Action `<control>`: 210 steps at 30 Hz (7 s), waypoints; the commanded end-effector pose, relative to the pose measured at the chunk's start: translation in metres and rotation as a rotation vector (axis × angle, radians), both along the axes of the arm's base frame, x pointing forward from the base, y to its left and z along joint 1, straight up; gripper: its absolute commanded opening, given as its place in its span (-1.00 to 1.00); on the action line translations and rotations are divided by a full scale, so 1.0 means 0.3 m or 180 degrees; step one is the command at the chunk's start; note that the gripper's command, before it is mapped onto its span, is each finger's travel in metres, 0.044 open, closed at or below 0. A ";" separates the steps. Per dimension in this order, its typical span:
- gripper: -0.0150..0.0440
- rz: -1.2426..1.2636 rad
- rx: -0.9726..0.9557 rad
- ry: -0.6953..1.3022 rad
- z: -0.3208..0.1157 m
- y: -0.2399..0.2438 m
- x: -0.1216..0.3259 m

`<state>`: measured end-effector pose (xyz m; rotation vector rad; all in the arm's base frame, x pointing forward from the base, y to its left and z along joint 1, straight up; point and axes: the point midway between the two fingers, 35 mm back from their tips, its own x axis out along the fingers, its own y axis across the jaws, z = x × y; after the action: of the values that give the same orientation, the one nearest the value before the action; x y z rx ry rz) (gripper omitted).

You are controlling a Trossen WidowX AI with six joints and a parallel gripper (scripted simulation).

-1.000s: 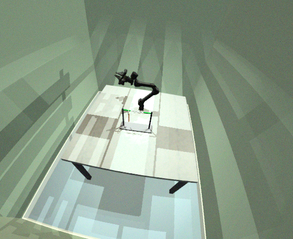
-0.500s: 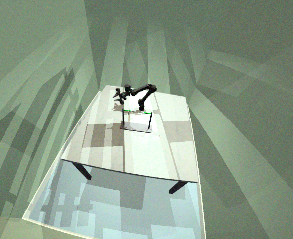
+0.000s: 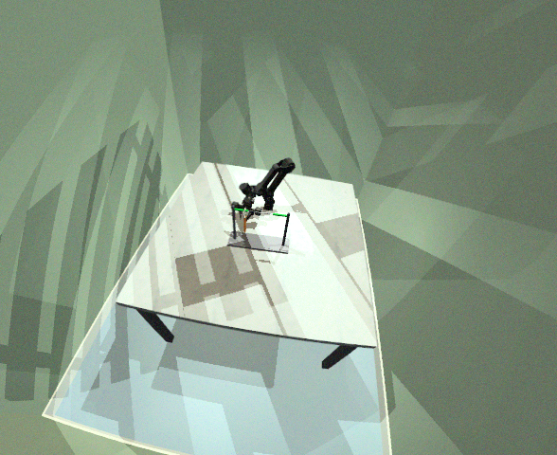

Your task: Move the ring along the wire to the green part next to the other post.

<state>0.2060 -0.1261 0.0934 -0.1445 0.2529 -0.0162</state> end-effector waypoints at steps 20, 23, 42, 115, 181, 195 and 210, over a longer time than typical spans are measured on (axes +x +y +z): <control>0.05 0.0151 0.0425 -0.0124 0.029 0.096 0.100; 0.05 0.0129 0.0422 -0.0224 0.065 0.104 0.136; 0.05 0.0121 0.0425 -0.0278 0.084 0.095 0.205; -0.62 0.0140 0.0427 -0.0299 0.045 0.114 0.400; -1.00 0.0137 0.0417 -0.0288 0.104 0.176 0.399; -1.00 0.0109 0.0447 -0.0283 0.104 0.226 0.398; -1.00 -0.0081 0.0567 -0.0292 0.105 0.291 0.398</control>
<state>0.3260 -0.0433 0.1248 0.0204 0.1638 -0.0040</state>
